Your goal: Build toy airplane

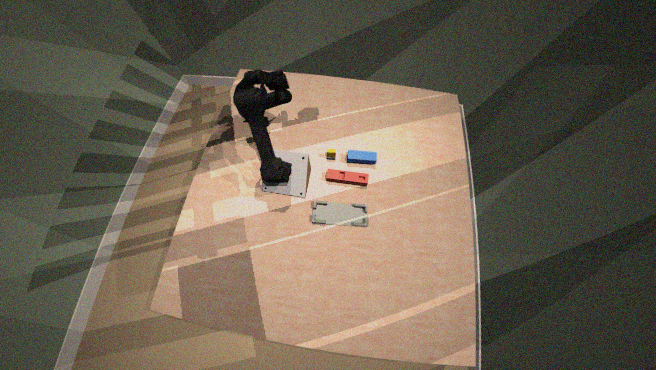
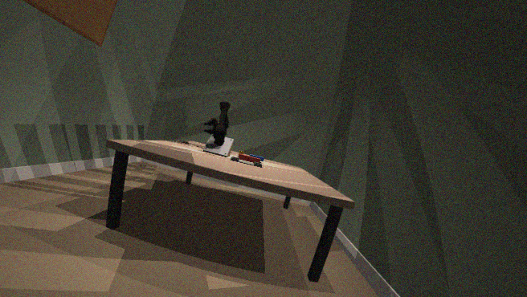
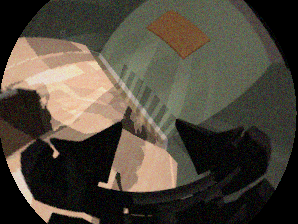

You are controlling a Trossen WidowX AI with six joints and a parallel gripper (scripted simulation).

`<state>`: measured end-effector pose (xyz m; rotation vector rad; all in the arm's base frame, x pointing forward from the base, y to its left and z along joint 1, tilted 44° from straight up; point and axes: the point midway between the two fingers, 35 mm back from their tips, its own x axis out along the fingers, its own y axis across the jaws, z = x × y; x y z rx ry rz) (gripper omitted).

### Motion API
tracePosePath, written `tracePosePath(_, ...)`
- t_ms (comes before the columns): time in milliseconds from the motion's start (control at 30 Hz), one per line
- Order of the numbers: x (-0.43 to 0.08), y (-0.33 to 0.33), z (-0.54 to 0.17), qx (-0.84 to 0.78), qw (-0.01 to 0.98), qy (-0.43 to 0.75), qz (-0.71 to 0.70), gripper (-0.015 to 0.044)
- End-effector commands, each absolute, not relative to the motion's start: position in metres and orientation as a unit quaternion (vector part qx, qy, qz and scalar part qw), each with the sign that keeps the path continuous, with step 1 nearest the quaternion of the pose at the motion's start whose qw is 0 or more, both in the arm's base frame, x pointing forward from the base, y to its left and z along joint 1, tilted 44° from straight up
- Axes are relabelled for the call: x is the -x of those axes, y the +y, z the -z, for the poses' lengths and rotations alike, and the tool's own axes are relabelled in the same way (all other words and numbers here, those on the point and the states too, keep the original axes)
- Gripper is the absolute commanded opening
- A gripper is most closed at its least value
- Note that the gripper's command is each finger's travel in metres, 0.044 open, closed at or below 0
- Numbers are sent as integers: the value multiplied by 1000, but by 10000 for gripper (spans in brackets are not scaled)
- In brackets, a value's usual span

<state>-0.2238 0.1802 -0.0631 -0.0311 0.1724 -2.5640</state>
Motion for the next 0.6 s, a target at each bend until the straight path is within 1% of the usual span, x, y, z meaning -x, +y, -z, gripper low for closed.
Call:
tracePosePath(0,224,180,63,12,282,64,957,426)
tracePosePath(33,222,181,63,13,284,72,956,440)
tracePosePath(67,217,182,61,18,289,97,952,440)
tracePosePath(233,164,195,49,55,338,319,884,440)
tracePosePath(400,100,204,45,79,391,511,761,440)
tracePosePath(567,29,207,44,99,454,644,607,440)
